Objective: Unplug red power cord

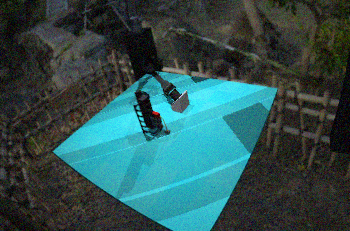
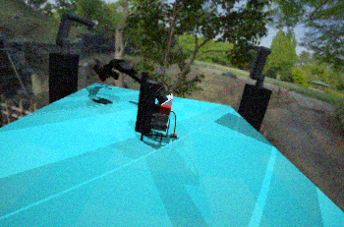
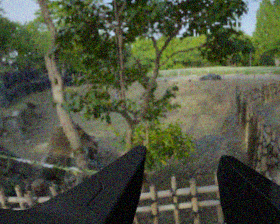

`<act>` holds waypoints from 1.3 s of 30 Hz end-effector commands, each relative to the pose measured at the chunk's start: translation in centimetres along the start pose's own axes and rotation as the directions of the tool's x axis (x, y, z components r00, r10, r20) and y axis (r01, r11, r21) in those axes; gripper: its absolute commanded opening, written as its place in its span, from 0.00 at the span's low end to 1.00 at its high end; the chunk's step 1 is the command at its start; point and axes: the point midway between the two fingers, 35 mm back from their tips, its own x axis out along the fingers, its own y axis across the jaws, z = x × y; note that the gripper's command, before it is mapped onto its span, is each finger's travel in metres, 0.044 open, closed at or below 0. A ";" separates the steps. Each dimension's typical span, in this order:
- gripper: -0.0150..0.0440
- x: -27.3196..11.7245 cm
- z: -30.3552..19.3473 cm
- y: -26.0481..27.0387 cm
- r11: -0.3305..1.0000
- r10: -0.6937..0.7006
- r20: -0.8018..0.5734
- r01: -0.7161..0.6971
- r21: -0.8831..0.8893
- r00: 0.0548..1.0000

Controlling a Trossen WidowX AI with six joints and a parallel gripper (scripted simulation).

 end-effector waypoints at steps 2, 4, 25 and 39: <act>0.53 -7.1 -3.7 2.9 0.986 0.126 -0.179 -0.143 -0.085 0.976; 0.53 -9.8 -4.6 3.9 0.974 0.171 -0.240 -0.201 -0.104 0.955; 0.53 -40.8 -6.8 7.2 0.600 0.527 -0.733 -0.799 -0.038 0.430; 0.53 -61.9 -1.9 1.1 0.137 0.533 -0.839 -0.967 0.215 -0.111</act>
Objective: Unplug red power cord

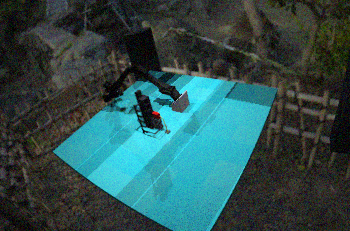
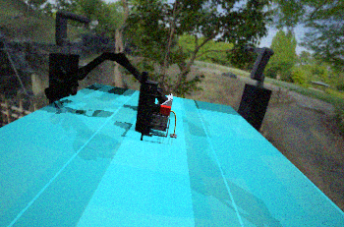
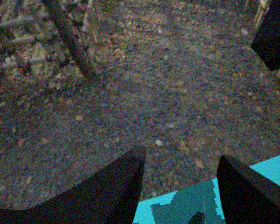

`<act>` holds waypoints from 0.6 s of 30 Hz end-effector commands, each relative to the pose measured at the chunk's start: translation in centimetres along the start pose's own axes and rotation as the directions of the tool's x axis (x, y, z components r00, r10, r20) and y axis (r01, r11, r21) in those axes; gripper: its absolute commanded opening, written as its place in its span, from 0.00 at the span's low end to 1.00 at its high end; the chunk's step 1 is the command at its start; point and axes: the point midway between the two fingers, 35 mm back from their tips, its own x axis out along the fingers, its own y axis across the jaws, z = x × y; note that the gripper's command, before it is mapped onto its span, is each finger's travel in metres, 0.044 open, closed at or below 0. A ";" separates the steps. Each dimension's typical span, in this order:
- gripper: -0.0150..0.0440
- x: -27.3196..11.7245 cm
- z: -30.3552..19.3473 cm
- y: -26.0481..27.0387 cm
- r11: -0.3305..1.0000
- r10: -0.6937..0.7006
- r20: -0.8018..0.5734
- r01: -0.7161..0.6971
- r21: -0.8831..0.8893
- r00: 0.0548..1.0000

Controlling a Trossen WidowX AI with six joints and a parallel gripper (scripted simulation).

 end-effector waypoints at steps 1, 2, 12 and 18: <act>0.53 -3.4 -4.1 5.4 0.983 0.148 -0.102 -0.157 -0.097 0.984; 0.53 -4.3 -4.9 6.5 0.975 0.177 -0.123 -0.191 -0.115 0.976; 0.53 -13.1 -14.5 14.1 0.833 0.349 -0.361 -0.462 -0.303 0.865; 0.53 -19.6 -20.7 16.1 0.652 0.369 -0.523 -0.615 -0.443 0.768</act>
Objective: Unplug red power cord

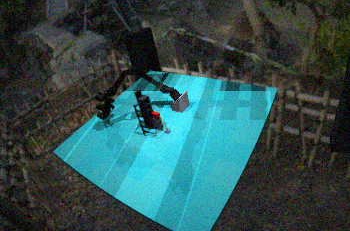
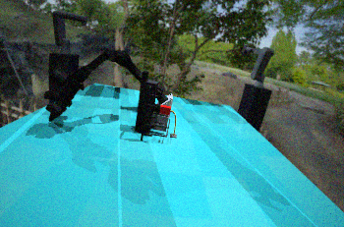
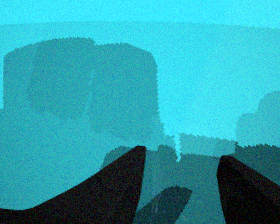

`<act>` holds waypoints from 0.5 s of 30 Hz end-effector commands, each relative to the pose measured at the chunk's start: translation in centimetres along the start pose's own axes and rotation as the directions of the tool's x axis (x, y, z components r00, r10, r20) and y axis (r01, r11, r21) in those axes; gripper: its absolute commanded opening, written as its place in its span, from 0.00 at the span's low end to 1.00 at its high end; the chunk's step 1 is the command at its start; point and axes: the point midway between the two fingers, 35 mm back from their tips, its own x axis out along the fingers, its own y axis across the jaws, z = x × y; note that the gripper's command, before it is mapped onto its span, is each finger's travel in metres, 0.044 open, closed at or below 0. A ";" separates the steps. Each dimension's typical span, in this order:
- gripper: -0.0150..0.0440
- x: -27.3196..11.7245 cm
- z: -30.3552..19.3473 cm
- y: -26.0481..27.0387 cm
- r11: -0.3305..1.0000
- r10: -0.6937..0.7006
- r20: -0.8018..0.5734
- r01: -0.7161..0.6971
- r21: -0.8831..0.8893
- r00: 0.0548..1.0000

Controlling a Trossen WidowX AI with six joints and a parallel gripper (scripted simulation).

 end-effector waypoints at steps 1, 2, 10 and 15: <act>0.53 -1.5 -4.6 5.1 0.979 0.085 -0.116 -0.105 -0.177 0.990; 0.53 -1.9 -5.3 6.1 0.970 0.102 -0.131 -0.128 -0.206 0.986; 0.53 -7.8 -12.4 15.0 0.794 0.253 -0.289 -0.369 -0.483 0.923; 0.53 -12.7 -17.1 19.3 0.598 0.309 -0.385 -0.493 -0.632 0.869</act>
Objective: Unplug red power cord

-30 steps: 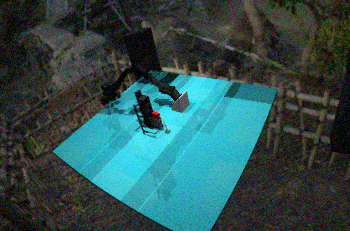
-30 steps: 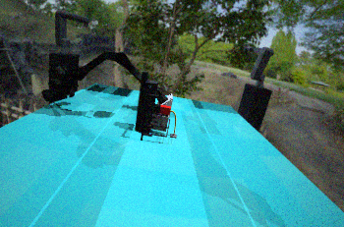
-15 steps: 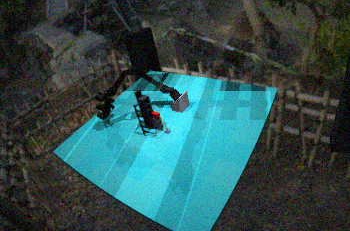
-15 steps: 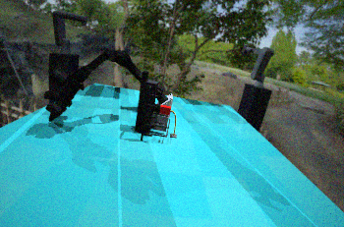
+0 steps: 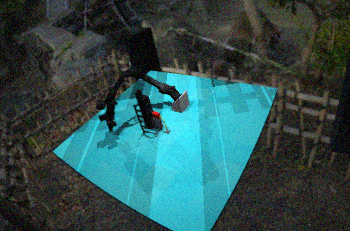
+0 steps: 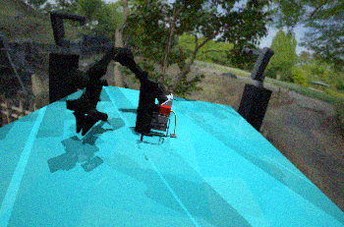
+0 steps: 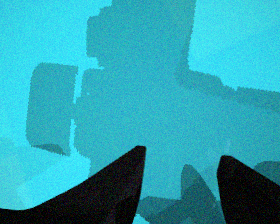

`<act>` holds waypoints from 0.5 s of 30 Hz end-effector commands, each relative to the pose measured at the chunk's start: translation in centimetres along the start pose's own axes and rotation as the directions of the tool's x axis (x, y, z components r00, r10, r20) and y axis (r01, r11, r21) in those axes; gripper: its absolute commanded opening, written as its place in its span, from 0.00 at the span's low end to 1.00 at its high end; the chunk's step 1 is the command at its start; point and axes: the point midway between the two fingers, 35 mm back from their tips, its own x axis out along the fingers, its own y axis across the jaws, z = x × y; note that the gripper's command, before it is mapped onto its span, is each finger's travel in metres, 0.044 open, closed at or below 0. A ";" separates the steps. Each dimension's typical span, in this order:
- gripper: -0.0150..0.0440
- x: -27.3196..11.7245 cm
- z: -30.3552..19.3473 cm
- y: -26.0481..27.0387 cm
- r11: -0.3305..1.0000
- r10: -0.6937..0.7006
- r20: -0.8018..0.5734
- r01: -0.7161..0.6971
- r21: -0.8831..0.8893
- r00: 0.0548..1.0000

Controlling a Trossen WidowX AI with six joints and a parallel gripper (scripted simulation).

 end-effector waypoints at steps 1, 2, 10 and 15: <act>0.53 -1.5 -2.3 6.8 0.966 0.099 -0.061 -0.111 -0.235 0.993; 0.53 -2.1 -2.7 8.2 0.949 0.117 -0.072 -0.133 -0.287 0.991; 0.53 -7.3 -7.0 18.1 0.701 0.224 -0.147 -0.264 -0.663 0.963; 0.53 -11.2 -10.0 23.0 0.470 0.268 -0.177 -0.289 -0.834 0.947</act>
